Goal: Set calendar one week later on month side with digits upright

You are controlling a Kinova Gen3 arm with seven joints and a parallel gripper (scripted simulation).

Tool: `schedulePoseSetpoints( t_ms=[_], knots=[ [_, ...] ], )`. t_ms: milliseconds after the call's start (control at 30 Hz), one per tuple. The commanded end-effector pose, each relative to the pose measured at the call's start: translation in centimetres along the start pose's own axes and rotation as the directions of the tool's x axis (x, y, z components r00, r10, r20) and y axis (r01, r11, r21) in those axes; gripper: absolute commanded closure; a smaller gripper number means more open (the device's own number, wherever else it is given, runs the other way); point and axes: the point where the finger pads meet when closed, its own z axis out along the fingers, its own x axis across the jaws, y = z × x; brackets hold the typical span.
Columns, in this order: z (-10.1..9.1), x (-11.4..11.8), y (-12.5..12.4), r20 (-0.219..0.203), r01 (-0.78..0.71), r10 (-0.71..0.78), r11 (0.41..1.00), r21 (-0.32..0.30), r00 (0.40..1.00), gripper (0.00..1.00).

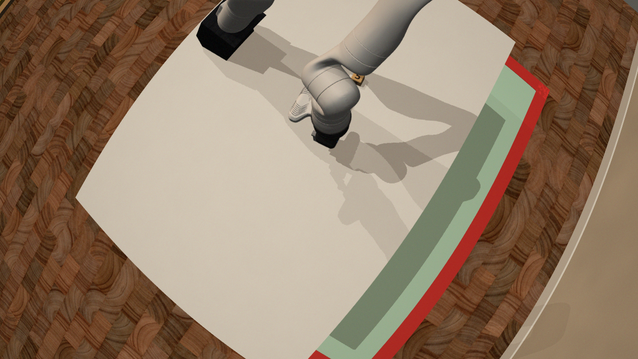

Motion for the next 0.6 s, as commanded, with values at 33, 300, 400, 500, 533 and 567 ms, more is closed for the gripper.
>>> schedulePoseSetpoints(
  t_ms=[33, 300, 400, 500, 533, 567],
  knots=[
    [-0.01, -0.21, -0.14, 0.003, -0.005, 0.005, 1.000, 0.002, 1.000, 0.43],
    [0.03, -0.21, -0.14, 0.003, -0.005, 0.005, 1.000, 0.002, 1.000, 0.43],
    [0.15, -0.21, -0.14, 0.003, -0.005, 0.005, 1.000, 0.002, 1.000, 0.43],
    [0.41, -0.21, -0.14, 0.003, -0.005, 0.005, 1.000, 0.002, 1.000, 0.43],
    [0.53, -0.21, -0.14, 0.003, -0.005, 0.005, 1.000, 0.002, 1.000, 0.43],
    [0.67, -0.21, -0.14, 0.003, -0.005, 0.005, 1.000, 0.002, 1.000, 0.43]
  ],
)
